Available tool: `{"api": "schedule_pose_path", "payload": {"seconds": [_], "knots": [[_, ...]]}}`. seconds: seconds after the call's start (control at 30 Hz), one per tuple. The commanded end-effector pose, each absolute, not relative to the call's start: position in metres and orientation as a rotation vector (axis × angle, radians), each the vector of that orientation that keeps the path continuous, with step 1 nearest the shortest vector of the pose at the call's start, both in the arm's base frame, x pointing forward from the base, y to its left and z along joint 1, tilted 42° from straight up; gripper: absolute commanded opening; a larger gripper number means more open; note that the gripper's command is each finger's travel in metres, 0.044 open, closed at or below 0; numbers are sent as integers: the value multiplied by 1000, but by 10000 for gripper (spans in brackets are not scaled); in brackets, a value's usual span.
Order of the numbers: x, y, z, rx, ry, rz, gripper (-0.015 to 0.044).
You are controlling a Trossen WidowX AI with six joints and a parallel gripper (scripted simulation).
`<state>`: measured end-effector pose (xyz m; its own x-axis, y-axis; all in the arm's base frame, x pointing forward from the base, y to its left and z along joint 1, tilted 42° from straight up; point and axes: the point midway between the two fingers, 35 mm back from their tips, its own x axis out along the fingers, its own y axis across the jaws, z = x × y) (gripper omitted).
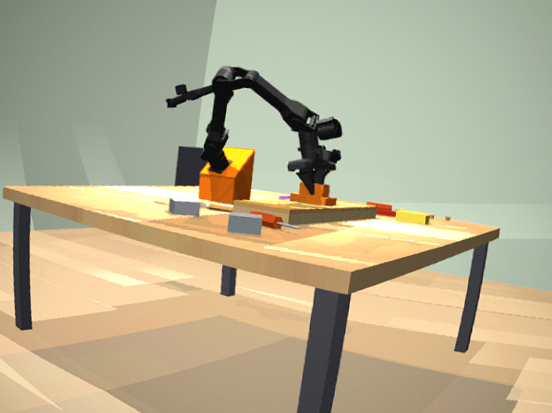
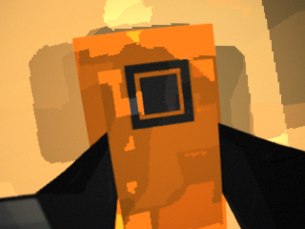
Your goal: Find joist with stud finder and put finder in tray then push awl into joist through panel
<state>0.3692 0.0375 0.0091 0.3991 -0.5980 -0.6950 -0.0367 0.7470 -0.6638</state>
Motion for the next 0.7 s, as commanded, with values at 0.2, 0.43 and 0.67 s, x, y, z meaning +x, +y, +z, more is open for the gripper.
{"api": "schedule_pose_path", "payload": {"seconds": [0.2,0.43,0.67], "knots": [[369,23,21,-663,1118,-396,0],[370,15,28,-663,1118,-397,0],[370,6,36,-664,1118,-397,0]]}}
